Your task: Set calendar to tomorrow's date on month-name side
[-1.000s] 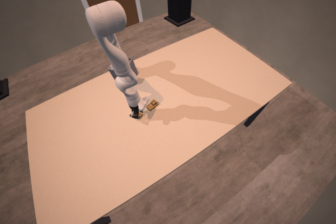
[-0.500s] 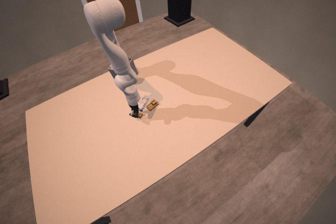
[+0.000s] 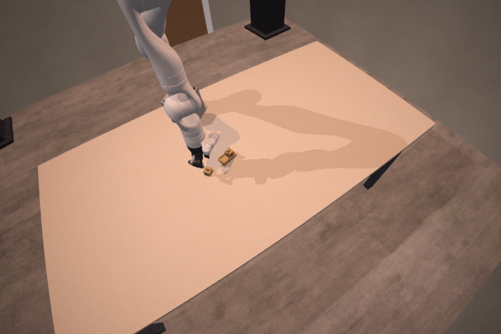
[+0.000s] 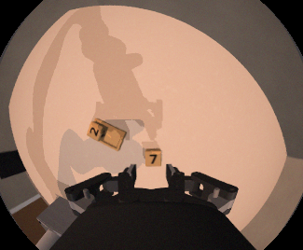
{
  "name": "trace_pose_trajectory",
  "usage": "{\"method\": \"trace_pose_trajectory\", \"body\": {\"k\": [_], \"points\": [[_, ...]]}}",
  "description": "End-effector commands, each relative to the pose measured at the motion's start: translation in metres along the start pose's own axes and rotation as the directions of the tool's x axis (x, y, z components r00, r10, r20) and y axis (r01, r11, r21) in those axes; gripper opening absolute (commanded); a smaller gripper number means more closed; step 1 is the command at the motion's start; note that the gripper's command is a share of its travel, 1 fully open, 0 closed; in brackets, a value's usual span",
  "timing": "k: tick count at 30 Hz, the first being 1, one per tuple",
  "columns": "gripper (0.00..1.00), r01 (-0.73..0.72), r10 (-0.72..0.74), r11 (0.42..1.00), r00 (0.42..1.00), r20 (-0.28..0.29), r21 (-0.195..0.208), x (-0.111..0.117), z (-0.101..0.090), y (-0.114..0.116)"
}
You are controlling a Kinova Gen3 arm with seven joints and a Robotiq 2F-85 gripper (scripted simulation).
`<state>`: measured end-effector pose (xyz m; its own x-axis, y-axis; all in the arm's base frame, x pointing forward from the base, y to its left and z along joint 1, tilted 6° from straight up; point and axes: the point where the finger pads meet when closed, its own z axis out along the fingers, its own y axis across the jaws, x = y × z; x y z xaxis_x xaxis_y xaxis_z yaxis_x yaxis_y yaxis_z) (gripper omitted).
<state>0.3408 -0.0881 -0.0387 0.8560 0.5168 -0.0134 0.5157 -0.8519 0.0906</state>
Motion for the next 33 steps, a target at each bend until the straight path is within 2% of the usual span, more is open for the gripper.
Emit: {"method": "trace_pose_trajectory", "body": {"k": [1, 9, 10, 30, 33], "points": [[0.46, -0.011, 0.011, 1.0, 1.0, -0.011, -0.007, 0.0029, -0.0169, 0.0016], [0.46, -0.011, 0.011, 1.0, 1.0, -0.012, -0.008, 0.0037, -0.0218, 0.0021], [1.0, -0.011, 0.011, 1.0, 1.0, -0.013, -0.009, 0.004, -0.0218, 0.0024], [1.0, -0.011, 0.01, 1.0, 1.0, -0.012, -0.009, 0.0036, -0.021, 0.0022], [1.0, -0.004, 0.004, 1.0, 1.0, -0.015, -0.013, 0.0027, -0.016, 0.0046]]}}
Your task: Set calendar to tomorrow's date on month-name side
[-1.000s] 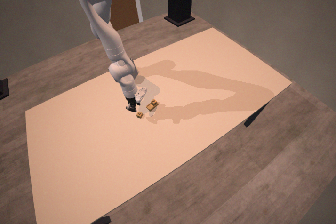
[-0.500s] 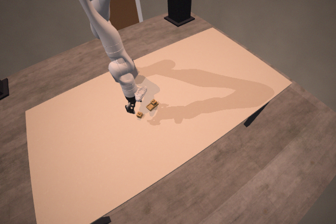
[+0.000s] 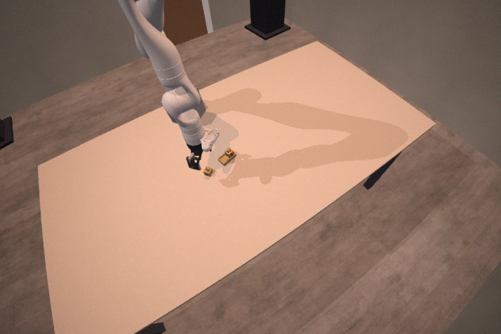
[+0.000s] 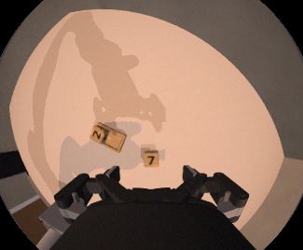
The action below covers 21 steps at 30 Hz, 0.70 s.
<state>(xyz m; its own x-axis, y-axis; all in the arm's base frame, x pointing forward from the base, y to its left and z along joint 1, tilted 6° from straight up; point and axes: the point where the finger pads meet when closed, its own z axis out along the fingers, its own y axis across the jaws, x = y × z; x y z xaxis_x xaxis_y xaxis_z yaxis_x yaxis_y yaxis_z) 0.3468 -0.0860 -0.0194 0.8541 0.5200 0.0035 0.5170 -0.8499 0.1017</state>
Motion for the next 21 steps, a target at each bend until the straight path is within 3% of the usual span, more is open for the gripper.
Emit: {"method": "trace_pose_trajectory", "body": {"k": [1, 5, 6, 21], "points": [[1.0, 0.001, -0.001, 1.0, 1.0, 0.001, -0.001, -0.0034, 0.0053, 0.0007], [1.0, 0.014, -0.014, 1.0, 1.0, -0.001, 0.0, -0.0033, 0.0091, 0.0005], [0.46, 0.015, -0.015, 1.0, 1.0, -0.001, -0.001, -0.0032, 0.0091, 0.0006], [0.46, 0.016, -0.016, 1.0, 1.0, -0.001, 0.0, -0.0028, 0.0085, 0.0001]]}}
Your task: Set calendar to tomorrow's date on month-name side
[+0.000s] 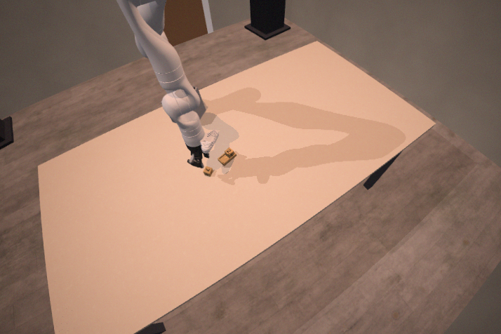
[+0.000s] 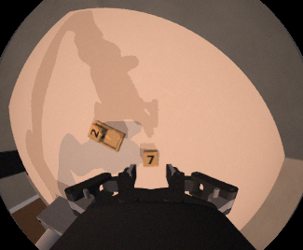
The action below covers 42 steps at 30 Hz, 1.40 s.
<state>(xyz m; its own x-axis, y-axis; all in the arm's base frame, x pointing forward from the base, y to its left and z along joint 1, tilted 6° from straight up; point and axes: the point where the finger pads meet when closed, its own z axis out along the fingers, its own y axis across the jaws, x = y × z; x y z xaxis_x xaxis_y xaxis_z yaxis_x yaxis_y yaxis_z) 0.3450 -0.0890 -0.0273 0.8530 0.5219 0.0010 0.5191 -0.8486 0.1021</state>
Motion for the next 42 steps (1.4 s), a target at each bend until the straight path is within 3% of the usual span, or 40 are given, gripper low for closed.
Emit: {"method": "trace_pose_trajectory", "body": {"k": [1, 25, 42], "points": [[0.46, 0.014, -0.014, 1.0, 1.0, -0.003, 0.0, 0.0, 0.0, -0.001], [0.46, 0.014, -0.014, 1.0, 1.0, -0.004, -0.001, 0.001, 0.001, -0.001], [0.46, 0.014, -0.014, 1.0, 1.0, -0.006, -0.002, 0.002, 0.012, 0.0]]}}
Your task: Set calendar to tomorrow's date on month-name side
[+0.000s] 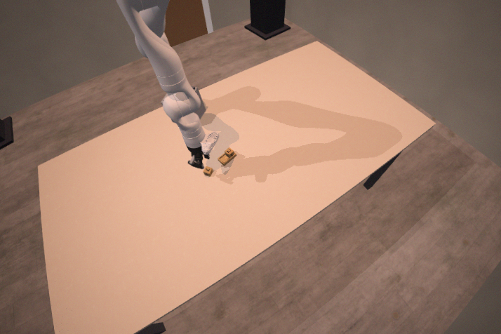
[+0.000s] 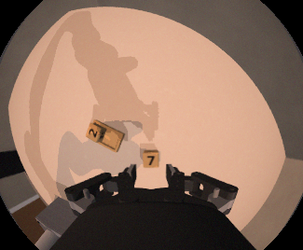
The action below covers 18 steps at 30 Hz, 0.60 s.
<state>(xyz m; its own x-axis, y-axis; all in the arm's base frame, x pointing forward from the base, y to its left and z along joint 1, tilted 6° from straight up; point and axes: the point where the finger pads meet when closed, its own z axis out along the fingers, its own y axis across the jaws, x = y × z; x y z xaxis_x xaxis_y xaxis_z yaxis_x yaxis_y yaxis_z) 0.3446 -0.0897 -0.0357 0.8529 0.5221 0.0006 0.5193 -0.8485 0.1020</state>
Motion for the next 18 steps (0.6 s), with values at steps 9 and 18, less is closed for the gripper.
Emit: {"method": "trace_pose_trajectory", "body": {"k": [9, 18], "points": [[0.46, 0.013, -0.013, 1.0, 1.0, -0.008, -0.002, 0.003, 0.017, 0.001], [0.46, 0.013, -0.013, 1.0, 1.0, -0.008, -0.002, 0.003, 0.028, 0.001]]}}
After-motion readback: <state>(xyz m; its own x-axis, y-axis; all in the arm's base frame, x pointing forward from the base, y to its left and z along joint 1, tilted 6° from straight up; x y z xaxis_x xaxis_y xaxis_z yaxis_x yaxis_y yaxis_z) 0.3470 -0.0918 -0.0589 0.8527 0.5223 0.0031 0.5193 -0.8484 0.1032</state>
